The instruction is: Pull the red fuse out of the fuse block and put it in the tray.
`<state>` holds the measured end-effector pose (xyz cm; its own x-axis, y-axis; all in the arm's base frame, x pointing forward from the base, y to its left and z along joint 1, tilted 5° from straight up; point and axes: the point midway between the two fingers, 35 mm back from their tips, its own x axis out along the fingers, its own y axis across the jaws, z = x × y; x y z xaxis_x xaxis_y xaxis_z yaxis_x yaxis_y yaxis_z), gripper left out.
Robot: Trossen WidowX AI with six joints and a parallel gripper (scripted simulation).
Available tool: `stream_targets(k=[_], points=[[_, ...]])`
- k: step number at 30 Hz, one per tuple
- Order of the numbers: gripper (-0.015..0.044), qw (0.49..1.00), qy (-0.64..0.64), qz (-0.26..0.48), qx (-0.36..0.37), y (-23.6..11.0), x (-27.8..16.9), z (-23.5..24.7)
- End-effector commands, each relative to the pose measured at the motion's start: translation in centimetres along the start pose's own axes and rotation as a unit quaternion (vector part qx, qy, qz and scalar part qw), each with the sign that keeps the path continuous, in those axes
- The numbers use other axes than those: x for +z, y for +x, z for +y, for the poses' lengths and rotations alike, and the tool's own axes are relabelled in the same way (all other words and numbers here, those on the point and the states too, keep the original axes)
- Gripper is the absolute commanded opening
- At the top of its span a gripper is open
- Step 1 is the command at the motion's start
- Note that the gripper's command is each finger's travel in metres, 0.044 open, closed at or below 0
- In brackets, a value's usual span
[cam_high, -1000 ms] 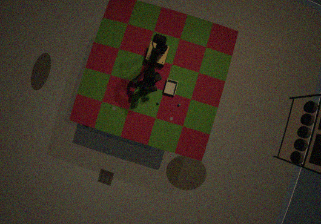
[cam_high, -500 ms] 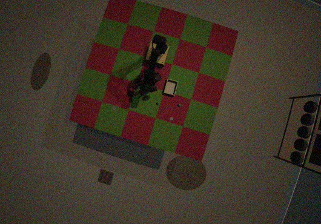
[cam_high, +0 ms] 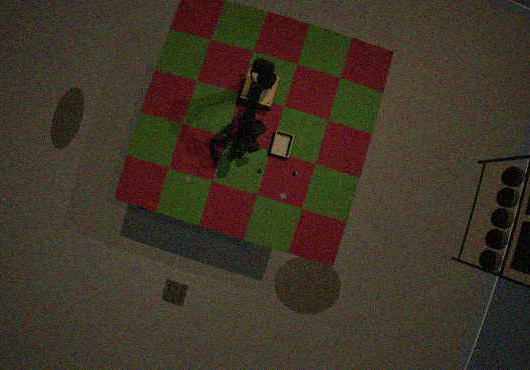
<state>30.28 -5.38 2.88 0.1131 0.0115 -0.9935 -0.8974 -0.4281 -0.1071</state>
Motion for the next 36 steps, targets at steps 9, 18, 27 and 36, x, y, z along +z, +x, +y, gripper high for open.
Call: stream_targets(k=[9, 18, 27, 36], points=[[0.0067, 1.000, 0.000, -0.002, 0.002, 0.39, 0.08, 0.11], [0.0007, 1.000, 0.000, -0.002, 0.002, 0.39, 0.08, 0.11], [0.0000, 1.000, 0.000, -0.002, 0.002, 0.17, 0.07, 0.10], [0.0000, 1.000, 0.000, -0.002, 0.002, -0.27, 0.06, 0.08]])
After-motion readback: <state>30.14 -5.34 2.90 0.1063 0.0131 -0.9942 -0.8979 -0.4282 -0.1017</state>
